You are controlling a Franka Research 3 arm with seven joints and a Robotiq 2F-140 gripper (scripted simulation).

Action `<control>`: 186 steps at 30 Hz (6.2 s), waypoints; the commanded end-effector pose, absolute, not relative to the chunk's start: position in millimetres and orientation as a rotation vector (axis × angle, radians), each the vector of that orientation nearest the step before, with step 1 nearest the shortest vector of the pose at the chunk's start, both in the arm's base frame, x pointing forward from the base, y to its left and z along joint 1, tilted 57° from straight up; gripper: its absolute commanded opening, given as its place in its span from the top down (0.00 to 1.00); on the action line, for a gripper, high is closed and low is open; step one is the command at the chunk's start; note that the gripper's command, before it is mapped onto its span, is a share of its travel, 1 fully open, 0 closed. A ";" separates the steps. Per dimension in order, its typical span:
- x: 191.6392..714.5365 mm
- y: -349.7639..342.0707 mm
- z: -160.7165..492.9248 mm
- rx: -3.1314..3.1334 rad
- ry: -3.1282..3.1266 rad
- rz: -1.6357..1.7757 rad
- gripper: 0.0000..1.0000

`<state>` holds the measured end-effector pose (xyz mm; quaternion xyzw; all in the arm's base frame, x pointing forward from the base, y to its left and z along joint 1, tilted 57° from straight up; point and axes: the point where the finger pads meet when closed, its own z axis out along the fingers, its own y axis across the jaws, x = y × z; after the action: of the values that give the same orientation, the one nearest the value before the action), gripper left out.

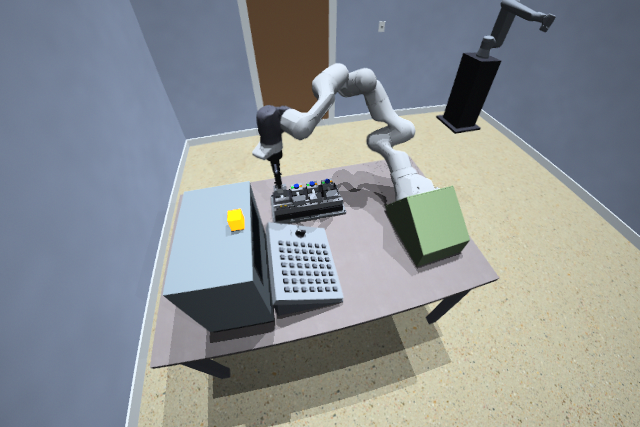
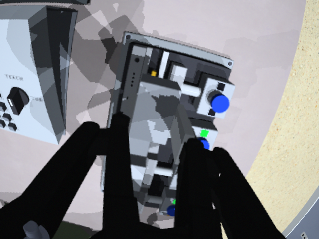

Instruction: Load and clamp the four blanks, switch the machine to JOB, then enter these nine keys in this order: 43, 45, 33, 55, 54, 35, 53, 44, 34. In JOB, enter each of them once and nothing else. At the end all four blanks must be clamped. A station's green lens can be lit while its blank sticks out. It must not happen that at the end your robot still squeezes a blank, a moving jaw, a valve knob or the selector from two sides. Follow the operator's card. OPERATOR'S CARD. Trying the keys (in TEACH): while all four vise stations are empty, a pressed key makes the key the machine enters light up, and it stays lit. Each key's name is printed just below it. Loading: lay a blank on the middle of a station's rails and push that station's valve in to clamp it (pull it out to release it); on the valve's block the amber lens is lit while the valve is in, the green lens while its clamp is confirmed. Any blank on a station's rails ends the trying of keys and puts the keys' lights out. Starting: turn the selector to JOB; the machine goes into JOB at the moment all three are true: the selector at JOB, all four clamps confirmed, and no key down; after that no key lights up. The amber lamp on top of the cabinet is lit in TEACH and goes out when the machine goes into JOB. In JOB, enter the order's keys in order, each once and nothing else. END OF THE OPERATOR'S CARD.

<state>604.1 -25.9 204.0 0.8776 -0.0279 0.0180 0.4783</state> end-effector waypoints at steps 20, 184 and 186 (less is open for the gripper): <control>604.8 -23.4 203.7 2.145 -0.057 0.042 1.00; 605.5 -93.2 159.3 2.145 -0.053 0.040 1.00; 605.5 -93.2 159.3 2.145 -0.053 0.040 1.00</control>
<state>604.5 -93.4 159.5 0.8787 -0.0214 0.0141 0.4768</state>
